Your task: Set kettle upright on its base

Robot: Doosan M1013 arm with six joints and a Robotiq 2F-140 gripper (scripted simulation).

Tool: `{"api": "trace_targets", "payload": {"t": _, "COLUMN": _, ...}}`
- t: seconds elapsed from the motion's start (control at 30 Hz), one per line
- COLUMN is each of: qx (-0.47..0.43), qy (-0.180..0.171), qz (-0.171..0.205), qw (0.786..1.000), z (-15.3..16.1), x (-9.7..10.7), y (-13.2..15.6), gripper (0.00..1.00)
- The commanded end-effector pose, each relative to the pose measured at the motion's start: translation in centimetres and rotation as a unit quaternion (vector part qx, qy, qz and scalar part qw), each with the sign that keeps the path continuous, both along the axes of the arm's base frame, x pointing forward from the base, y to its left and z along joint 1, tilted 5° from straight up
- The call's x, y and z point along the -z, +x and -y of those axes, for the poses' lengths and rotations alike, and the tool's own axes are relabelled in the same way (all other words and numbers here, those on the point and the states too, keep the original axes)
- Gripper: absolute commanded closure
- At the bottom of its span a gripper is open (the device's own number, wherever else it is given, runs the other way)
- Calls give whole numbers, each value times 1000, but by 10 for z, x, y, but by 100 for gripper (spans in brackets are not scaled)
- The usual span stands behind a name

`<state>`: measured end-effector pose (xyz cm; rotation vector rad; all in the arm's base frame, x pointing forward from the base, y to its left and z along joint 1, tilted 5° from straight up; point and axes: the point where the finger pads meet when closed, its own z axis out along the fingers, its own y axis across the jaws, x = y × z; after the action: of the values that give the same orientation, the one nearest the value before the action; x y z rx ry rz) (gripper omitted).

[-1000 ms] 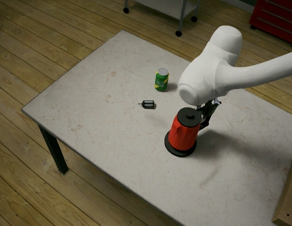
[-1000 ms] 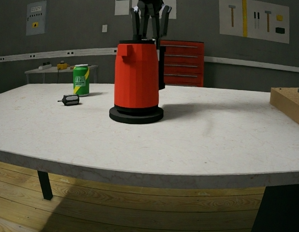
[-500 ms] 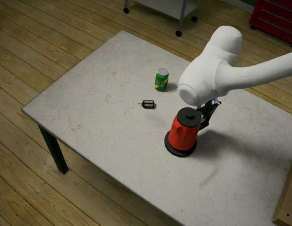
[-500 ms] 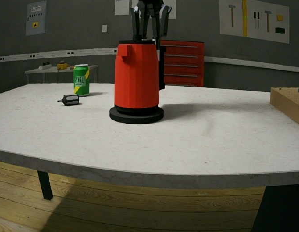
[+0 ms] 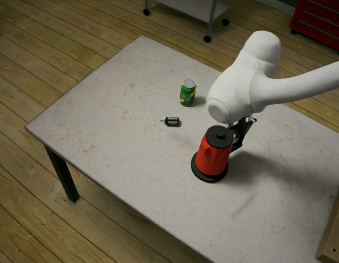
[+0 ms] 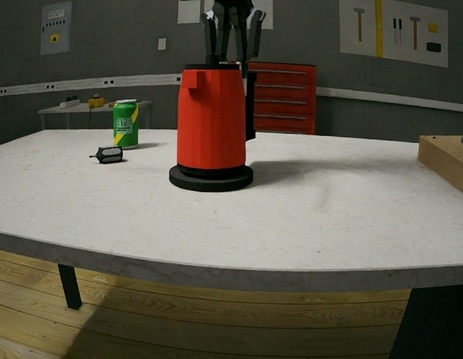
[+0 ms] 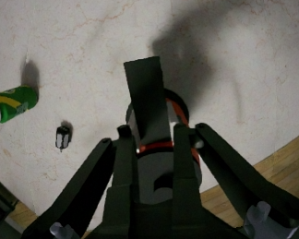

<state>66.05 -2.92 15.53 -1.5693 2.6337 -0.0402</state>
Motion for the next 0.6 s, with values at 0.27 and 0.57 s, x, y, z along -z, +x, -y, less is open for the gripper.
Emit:
{"api": "trace_targets", "payload": {"t": 0.27, "qx": 0, "qy": 0, "qz": 1, "qw": 1000, "z": 0, "x": 0, "y": 0, "gripper": 90}}
{"api": "trace_targets", "payload": {"t": 0.57, "qx": 0, "qy": 0, "qz": 1, "qw": 1000, "z": 0, "x": 2, "y": 1, "gripper": 90}}
